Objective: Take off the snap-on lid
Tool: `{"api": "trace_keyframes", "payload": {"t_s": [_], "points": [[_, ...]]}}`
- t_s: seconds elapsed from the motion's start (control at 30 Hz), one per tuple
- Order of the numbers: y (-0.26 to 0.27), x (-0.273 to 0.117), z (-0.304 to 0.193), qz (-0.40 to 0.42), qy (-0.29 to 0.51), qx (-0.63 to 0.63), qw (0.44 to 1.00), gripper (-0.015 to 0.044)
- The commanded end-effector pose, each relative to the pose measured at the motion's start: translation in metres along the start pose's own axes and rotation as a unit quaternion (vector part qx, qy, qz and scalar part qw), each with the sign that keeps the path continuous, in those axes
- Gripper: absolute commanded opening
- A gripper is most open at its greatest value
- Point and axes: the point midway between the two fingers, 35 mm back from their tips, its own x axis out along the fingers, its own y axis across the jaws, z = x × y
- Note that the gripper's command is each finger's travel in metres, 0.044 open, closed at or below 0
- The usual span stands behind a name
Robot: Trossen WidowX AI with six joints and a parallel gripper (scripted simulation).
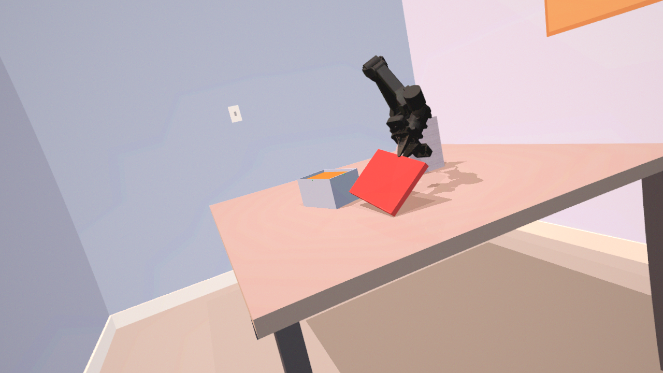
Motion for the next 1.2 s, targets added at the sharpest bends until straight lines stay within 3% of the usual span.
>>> {"api": "trace_keyframes", "payload": {"t_s": [0.0,1.17], "points": [[-0.009,0.004,0.001,-0.007,-0.001,-0.008,1.000,0.0000],[-0.031,0.022,0.002,-0.007,-0.001,-0.008,1.000,0.0000]]}}
